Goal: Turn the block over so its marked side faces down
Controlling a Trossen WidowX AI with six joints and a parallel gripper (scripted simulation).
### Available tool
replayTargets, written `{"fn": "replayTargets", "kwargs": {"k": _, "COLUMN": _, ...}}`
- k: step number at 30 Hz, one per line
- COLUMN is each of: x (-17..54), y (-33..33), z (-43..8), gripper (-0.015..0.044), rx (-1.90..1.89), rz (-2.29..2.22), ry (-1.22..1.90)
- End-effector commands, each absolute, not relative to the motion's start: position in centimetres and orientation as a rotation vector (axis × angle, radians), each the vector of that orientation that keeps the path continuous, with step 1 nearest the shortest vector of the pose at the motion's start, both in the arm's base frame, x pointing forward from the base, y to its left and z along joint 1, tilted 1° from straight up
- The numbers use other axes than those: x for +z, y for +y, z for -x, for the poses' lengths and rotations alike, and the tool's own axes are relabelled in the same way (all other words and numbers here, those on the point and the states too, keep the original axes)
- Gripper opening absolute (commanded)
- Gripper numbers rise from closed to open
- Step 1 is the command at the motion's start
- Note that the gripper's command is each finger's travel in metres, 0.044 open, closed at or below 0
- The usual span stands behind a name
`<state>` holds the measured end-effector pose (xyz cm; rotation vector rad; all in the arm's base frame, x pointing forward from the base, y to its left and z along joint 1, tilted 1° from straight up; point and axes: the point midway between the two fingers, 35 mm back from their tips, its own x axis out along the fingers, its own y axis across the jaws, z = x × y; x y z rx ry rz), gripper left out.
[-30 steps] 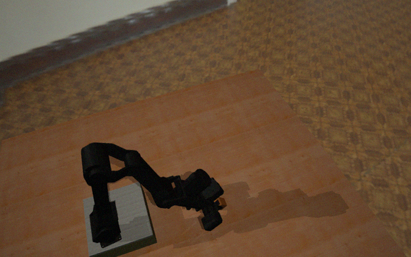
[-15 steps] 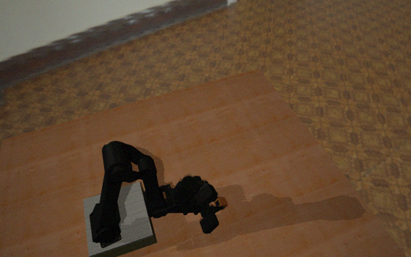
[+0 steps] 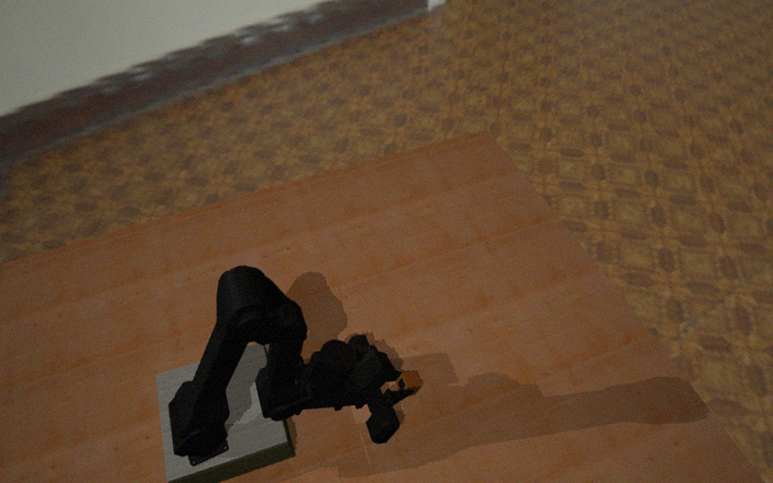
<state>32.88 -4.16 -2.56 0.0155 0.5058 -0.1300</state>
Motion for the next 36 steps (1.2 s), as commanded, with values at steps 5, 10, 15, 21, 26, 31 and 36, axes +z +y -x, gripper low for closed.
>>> {"fn": "replayTargets", "kwargs": {"k": 5, "x": -2.44, "y": -4.09, "z": -32.74, "gripper": 0.0000, "rx": -0.125, "rz": -0.010, "ry": 0.496}}
{"fn": "replayTargets", "kwargs": {"k": 10, "x": -2.44, "y": -4.09, "z": -32.74, "gripper": 0.0000, "rx": -0.125, "rz": -0.010, "ry": 0.496}}
{"fn": "replayTargets", "kwargs": {"k": 15, "x": -2.44, "y": -4.09, "z": -32.74, "gripper": 0.0079, "rx": -0.125, "rz": -0.010, "ry": 0.496}}
{"fn": "replayTargets", "kwargs": {"k": 21, "x": -2.44, "y": -4.09, "z": -32.74, "gripper": 0.0236, "rx": -0.125, "rz": -0.010, "ry": 0.496}}
{"fn": "replayTargets", "kwargs": {"k": 26, "x": -2.44, "y": -4.09, "z": -32.74, "gripper": 0.0368, "rx": -0.125, "rz": -0.010, "ry": 0.496}}
{"fn": "replayTargets", "kwargs": {"k": 31, "x": -2.44, "y": -4.09, "z": -32.74, "gripper": 0.0440, "rx": -0.125, "rz": -0.010, "ry": 0.496}}
{"fn": "replayTargets", "kwargs": {"k": 36, "x": -2.44, "y": -4.09, "z": -32.74, "gripper": 0.0440, "rx": -0.125, "rz": -0.010, "ry": 0.496}}
